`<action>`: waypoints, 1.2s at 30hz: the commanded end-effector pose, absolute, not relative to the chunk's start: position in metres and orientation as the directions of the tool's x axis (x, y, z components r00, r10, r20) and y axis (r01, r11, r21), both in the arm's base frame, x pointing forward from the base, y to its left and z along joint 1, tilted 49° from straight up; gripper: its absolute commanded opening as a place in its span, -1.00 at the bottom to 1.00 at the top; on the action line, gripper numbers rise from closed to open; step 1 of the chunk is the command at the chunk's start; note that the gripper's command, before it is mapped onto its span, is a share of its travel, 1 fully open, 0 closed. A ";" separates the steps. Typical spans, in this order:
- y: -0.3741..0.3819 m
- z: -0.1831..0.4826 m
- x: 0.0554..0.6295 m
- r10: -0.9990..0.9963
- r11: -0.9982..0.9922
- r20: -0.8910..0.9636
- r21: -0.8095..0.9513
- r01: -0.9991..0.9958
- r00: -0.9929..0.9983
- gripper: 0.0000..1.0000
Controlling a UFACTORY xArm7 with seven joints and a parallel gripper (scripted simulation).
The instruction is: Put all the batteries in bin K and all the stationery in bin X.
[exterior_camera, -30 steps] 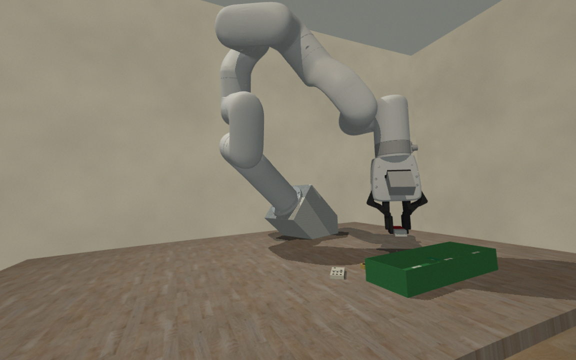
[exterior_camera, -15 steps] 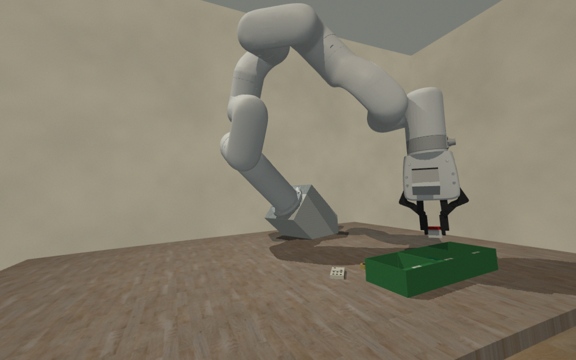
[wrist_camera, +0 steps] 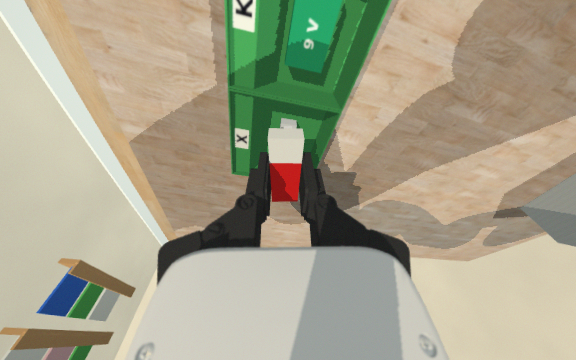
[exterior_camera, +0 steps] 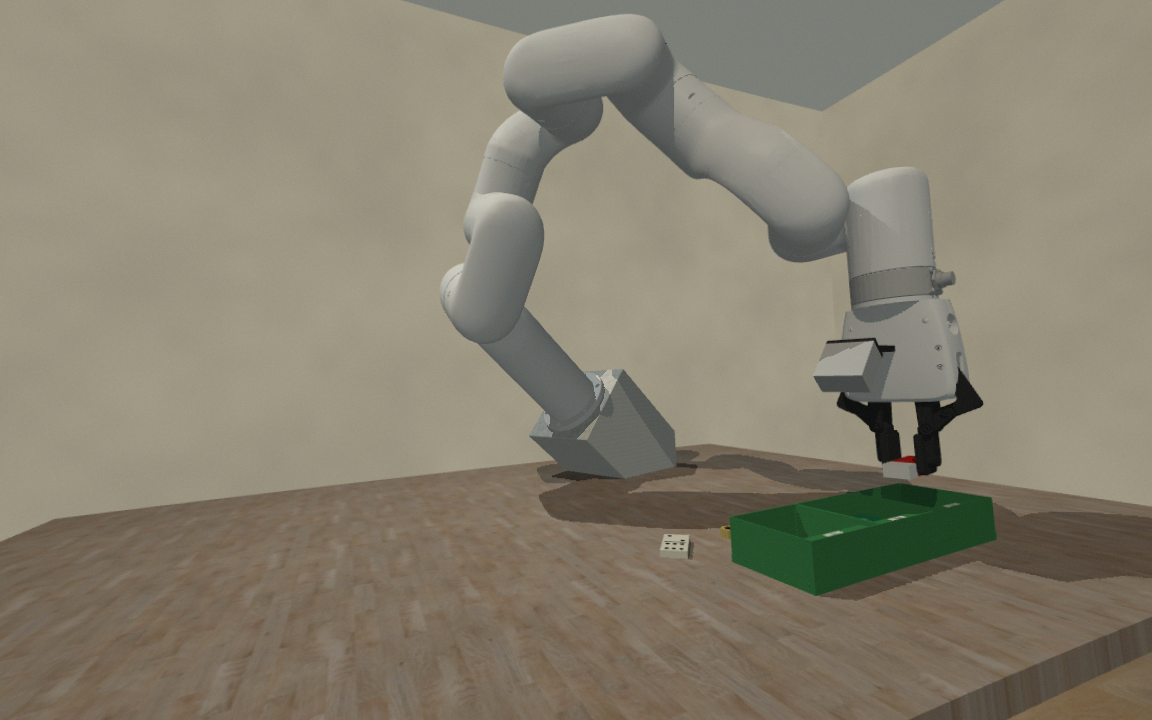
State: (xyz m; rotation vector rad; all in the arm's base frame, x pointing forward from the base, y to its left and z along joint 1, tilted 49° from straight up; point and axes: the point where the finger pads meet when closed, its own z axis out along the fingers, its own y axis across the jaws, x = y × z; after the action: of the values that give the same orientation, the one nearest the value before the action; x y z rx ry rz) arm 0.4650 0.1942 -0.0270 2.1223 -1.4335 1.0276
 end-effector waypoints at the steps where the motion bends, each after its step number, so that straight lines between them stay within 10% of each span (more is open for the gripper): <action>1: 0.197 -0.027 0.466 -0.664 -0.341 0.738 -0.160 -0.926 0.117 -1.00; 36: 0.177 -0.045 0.474 -0.685 -0.286 0.728 -0.214 -0.934 0.043 -1.00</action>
State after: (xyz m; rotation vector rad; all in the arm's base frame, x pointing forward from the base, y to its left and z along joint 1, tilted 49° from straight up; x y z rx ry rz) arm 0.4716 0.1771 -0.0418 2.0016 -1.6404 1.0967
